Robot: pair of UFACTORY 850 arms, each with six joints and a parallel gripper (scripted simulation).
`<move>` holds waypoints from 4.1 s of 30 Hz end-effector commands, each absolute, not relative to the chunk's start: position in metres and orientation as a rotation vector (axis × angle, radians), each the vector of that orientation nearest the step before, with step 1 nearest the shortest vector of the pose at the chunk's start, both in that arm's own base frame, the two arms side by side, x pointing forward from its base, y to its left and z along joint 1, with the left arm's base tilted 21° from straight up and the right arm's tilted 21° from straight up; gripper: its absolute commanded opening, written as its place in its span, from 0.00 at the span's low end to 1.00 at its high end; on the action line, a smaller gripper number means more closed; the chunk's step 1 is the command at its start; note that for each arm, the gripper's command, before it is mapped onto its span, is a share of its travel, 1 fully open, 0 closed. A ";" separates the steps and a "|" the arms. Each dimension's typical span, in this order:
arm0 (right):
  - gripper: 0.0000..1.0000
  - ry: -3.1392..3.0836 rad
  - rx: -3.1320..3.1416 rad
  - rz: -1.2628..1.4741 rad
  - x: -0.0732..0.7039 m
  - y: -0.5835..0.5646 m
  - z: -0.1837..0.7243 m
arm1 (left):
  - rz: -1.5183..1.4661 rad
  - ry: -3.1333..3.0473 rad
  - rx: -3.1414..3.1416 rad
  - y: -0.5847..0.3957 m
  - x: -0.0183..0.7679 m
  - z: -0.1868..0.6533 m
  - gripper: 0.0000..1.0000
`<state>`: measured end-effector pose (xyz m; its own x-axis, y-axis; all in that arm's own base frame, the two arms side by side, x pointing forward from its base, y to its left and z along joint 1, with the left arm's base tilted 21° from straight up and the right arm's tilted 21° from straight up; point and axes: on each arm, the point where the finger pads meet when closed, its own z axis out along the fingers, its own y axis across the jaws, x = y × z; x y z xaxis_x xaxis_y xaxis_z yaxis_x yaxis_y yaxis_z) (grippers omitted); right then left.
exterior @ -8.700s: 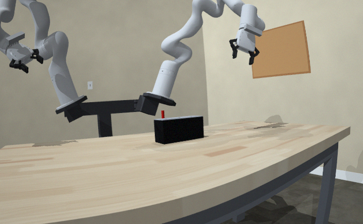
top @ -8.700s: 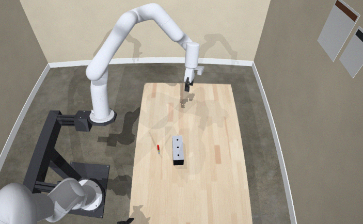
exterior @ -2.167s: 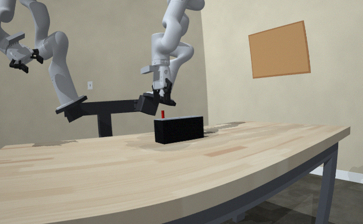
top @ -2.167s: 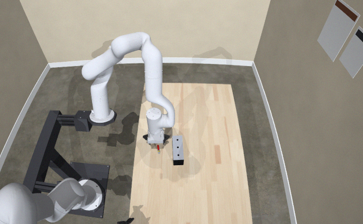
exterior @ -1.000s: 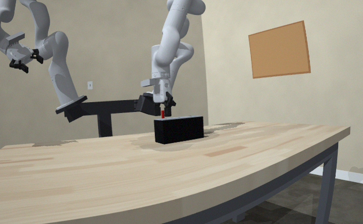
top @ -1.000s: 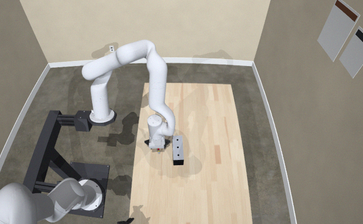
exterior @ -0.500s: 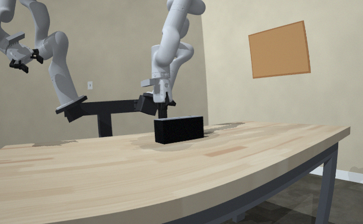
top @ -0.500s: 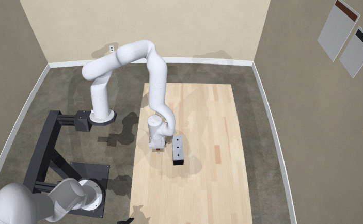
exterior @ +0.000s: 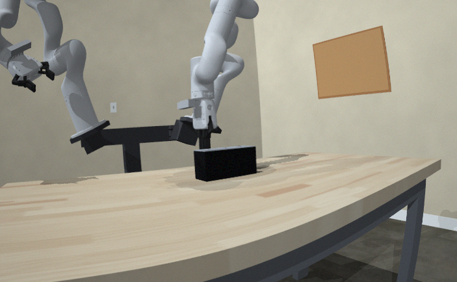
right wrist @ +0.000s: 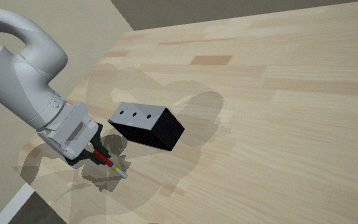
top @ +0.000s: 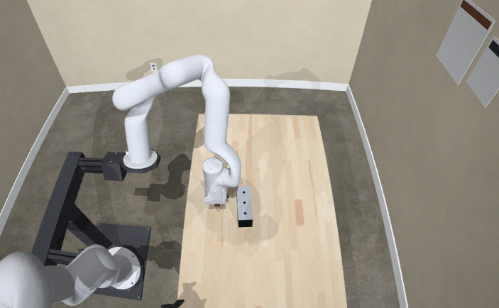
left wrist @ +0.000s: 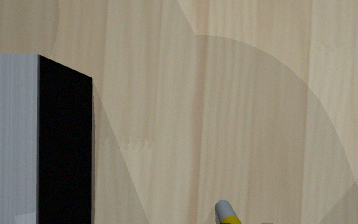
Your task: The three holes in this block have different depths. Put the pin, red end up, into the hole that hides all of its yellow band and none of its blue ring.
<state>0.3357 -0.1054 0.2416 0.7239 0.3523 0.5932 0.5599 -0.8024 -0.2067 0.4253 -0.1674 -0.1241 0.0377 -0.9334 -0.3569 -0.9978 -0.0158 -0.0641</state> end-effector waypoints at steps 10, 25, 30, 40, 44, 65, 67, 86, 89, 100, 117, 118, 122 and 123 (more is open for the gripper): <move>1.00 -0.707 -2.555 -0.772 0.336 -0.106 0.242 | 0.306 1.969 -2.024 -0.171 0.425 -0.115 0.00; 1.00 -0.707 -2.555 -0.772 0.336 -0.106 0.242 | 0.306 1.969 -2.024 -0.174 0.425 -0.106 0.00; 1.00 -0.707 -2.555 -0.772 0.336 -0.106 0.242 | 0.306 1.969 -2.024 -0.174 0.425 -0.106 0.00; 1.00 -0.707 -2.555 -0.772 0.336 -0.106 0.242 | 0.306 1.969 -2.024 -0.174 0.425 -0.106 0.00; 1.00 -0.707 -2.555 -0.772 0.336 -0.106 0.242 | 0.306 1.969 -2.024 -0.180 0.423 -0.092 0.00; 1.00 -0.707 -2.555 -0.772 0.336 -0.106 0.242 | 0.307 1.969 -2.024 -0.186 0.423 -0.077 0.00; 1.00 -0.707 -2.555 -0.772 0.336 -0.106 0.242 | 0.307 1.969 -2.024 -0.186 0.423 -0.077 0.00; 1.00 -0.707 -2.555 -0.772 0.336 -0.106 0.242 | 0.307 1.969 -2.024 -0.221 0.417 0.016 0.00; 1.00 -0.707 -2.555 -0.772 0.336 -0.106 0.242 | 0.307 1.969 -2.024 -0.221 0.417 0.016 0.00; 1.00 -0.707 -2.555 -0.772 0.336 -0.106 0.242 | 0.308 1.969 -2.023 -0.242 0.413 0.070 0.00; 1.00 -0.707 -2.555 -0.772 0.336 -0.106 0.242 | 0.309 1.969 -2.023 -0.284 0.514 0.060 0.00; 1.00 -0.707 -2.555 -0.772 0.336 -0.106 0.242 | 0.309 1.969 -2.023 -0.284 0.514 0.060 0.00; 1.00 -0.707 -2.555 -0.772 0.336 -0.106 0.242 | 0.309 1.969 -2.023 -0.284 0.514 0.060 0.00; 1.00 -0.707 -2.555 -0.772 0.336 -0.106 0.242 | 0.309 1.969 -2.023 -0.284 0.514 0.060 0.00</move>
<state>0.3357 -0.1054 0.2416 0.7239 0.3523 0.5932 0.5599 -0.8024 -0.2067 0.5127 -0.2832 0.0589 0.0369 -0.9327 -0.3588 -0.9979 -0.0154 -0.0625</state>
